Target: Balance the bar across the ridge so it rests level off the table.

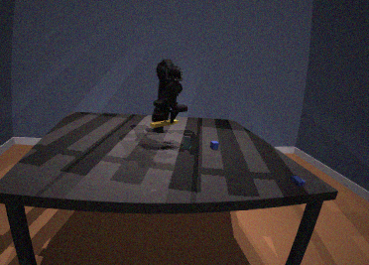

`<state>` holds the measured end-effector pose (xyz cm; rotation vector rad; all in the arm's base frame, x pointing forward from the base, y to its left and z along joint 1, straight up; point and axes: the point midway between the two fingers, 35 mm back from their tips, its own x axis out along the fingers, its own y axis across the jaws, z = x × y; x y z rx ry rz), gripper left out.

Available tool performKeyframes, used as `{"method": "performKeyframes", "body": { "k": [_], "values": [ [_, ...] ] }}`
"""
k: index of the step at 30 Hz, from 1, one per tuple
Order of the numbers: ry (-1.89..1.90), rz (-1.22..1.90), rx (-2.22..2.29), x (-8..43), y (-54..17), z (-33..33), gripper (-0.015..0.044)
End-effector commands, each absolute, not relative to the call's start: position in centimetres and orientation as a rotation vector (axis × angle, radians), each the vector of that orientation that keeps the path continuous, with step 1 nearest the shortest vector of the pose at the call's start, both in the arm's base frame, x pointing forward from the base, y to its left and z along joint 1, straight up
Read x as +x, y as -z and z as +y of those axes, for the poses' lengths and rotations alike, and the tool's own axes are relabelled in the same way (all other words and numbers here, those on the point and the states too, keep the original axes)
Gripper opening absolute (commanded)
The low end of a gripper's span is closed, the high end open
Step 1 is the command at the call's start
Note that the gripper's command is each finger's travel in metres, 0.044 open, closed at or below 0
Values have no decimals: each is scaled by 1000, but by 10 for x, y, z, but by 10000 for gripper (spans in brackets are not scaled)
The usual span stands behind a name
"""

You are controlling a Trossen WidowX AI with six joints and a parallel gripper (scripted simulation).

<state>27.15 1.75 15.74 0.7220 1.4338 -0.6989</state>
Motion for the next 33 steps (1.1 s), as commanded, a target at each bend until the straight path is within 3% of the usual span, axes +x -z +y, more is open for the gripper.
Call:
{"method": "performKeyframes", "body": {
  "k": [1,33],
  "values": [
    [651,1448,669,276,-158,31,0],
    [323,1526,346,272,-155,130,0]
  ]
}}
